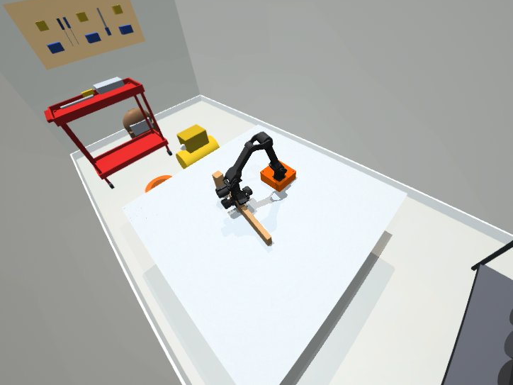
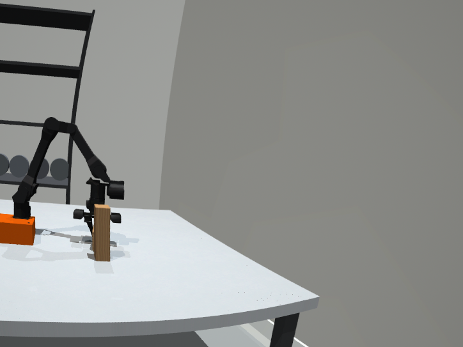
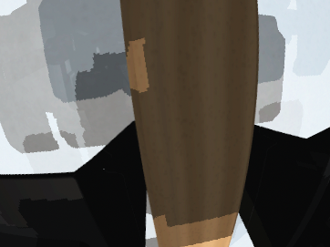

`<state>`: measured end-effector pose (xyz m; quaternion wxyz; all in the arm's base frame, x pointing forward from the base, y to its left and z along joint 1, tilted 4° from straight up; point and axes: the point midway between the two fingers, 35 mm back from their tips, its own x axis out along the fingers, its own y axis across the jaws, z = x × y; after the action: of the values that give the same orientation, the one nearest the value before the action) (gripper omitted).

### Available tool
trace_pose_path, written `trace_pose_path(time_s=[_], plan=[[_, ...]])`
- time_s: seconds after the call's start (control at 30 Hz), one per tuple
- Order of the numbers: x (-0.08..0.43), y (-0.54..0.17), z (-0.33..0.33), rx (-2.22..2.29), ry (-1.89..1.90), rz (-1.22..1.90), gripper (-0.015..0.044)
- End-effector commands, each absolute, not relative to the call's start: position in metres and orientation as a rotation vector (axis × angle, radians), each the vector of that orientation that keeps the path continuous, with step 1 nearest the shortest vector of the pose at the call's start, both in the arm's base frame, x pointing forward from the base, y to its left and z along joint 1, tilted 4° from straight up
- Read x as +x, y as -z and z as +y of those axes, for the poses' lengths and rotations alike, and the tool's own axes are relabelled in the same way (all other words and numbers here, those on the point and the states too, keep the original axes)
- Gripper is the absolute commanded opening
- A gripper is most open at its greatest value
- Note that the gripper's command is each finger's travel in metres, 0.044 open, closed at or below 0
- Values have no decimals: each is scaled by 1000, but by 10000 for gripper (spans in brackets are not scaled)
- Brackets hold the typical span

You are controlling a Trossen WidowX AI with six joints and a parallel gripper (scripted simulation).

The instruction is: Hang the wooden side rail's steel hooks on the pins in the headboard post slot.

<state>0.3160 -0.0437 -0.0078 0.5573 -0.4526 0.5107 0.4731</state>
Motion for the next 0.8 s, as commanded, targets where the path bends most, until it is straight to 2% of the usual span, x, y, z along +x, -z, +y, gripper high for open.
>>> trace_pose_path(time_s=[0.0,0.03,0.77], plan=[[316,8,-43,-1061,-1115,1203,13],[316,8,-43,-1061,-1115,1203,0],[314,8,-42,-1163,-1211,1140,0]])
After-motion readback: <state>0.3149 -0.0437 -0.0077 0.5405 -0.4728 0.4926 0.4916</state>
